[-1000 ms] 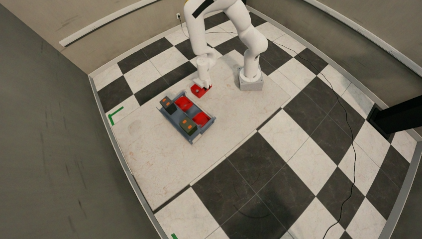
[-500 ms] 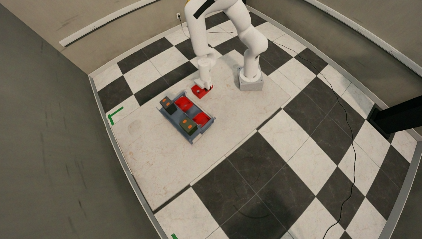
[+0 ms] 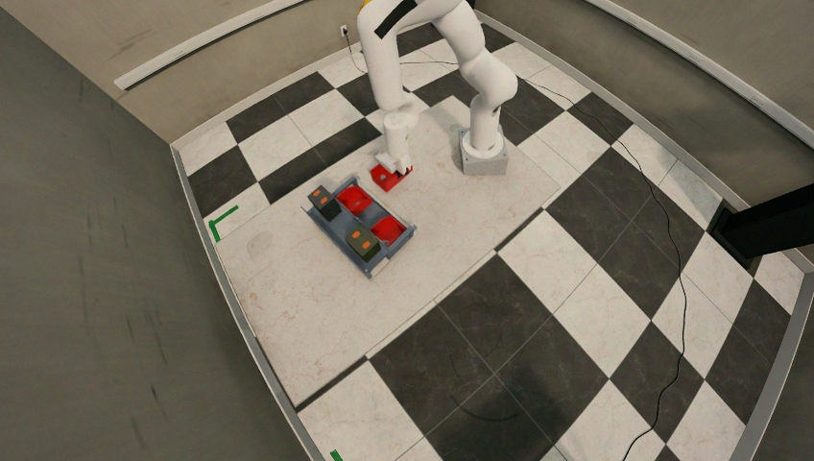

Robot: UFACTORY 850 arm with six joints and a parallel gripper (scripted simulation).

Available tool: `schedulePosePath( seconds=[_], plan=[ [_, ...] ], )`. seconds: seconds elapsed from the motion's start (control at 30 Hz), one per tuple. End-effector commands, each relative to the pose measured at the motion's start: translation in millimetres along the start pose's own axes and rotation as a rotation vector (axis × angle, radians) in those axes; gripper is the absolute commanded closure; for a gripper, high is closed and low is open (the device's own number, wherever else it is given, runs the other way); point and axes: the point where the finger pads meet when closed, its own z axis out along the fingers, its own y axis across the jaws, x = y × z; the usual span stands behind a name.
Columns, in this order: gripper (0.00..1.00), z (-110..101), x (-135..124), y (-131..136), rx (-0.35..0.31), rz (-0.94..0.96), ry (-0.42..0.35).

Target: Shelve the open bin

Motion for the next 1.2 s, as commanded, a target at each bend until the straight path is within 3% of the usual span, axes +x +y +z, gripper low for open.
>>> schedulePosePath(
  seconds=[0.0,1.0,1.17],
  plan=[
    [1.00,0,1,-9,0.000,-0.001,0.003],
    [1.00,1,2,-27,0.000,-0.001,0.003],
    [1.00,2,3,-42,0.001,-0.001,0.003]
  ],
)
